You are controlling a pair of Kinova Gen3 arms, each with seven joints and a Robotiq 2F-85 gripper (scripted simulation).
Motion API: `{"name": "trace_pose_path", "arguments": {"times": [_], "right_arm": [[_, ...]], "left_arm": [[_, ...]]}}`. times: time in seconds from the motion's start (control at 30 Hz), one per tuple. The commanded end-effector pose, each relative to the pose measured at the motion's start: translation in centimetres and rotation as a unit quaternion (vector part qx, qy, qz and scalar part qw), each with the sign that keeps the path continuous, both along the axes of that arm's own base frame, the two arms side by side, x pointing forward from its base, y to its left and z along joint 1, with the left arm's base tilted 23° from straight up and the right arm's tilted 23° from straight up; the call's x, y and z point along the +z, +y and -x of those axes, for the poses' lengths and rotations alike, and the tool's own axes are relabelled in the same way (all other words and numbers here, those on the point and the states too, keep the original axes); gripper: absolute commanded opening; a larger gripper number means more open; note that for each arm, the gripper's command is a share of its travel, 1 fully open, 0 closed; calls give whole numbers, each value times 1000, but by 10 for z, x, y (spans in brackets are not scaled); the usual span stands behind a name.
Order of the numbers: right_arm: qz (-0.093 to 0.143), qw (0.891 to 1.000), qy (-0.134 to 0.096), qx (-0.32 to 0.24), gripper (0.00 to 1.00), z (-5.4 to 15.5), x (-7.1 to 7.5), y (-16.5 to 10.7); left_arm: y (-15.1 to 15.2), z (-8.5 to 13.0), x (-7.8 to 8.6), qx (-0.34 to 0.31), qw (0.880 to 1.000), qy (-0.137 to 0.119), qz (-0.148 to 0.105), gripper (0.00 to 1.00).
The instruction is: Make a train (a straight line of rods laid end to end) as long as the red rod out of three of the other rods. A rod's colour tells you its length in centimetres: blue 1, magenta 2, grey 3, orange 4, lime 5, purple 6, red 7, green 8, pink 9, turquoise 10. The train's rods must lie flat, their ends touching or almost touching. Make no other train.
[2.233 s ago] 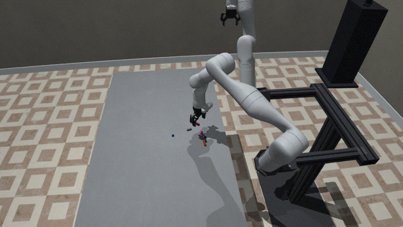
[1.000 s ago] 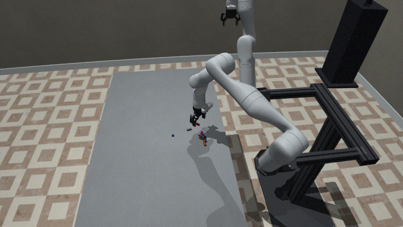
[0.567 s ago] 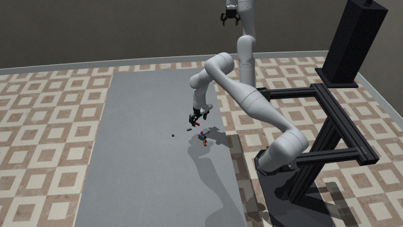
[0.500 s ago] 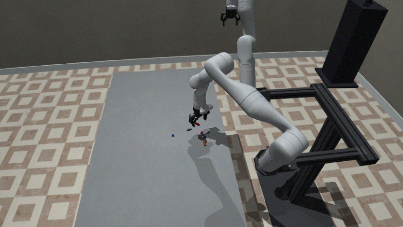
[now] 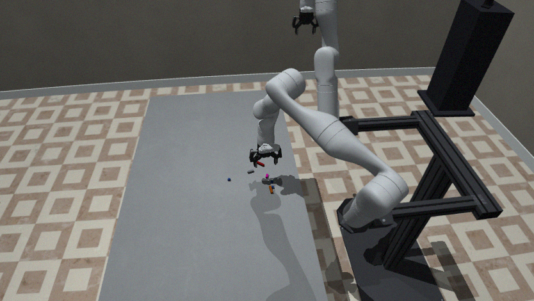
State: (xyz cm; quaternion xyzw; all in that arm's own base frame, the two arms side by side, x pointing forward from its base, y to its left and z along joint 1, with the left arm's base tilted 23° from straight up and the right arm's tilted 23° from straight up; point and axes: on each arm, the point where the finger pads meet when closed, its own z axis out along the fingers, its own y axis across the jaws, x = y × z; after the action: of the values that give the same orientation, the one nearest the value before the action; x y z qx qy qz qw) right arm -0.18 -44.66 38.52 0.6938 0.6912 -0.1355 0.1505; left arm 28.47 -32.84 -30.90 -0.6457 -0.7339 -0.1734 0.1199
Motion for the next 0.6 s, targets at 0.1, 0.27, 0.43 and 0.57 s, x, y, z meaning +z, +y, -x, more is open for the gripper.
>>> {"name": "trace_pose_path", "arguments": {"times": [0.1,0.27,0.43,0.57], "right_arm": [[1,1000,0,0,1000,0,1,0],[1,1000,0,0,1000,0,1,0],[1,1000,0,0,1000,0,1,0],[1,1000,0,0,1000,0,1,0]], "left_arm": [[3,2,5,-96,994,46,0,1000],[5,4,8,-161,984,74,-1,1000],[6,5,9,-189,978,86,-2,1000],[6,5,9,-192,978,87,-2,1000]]}}
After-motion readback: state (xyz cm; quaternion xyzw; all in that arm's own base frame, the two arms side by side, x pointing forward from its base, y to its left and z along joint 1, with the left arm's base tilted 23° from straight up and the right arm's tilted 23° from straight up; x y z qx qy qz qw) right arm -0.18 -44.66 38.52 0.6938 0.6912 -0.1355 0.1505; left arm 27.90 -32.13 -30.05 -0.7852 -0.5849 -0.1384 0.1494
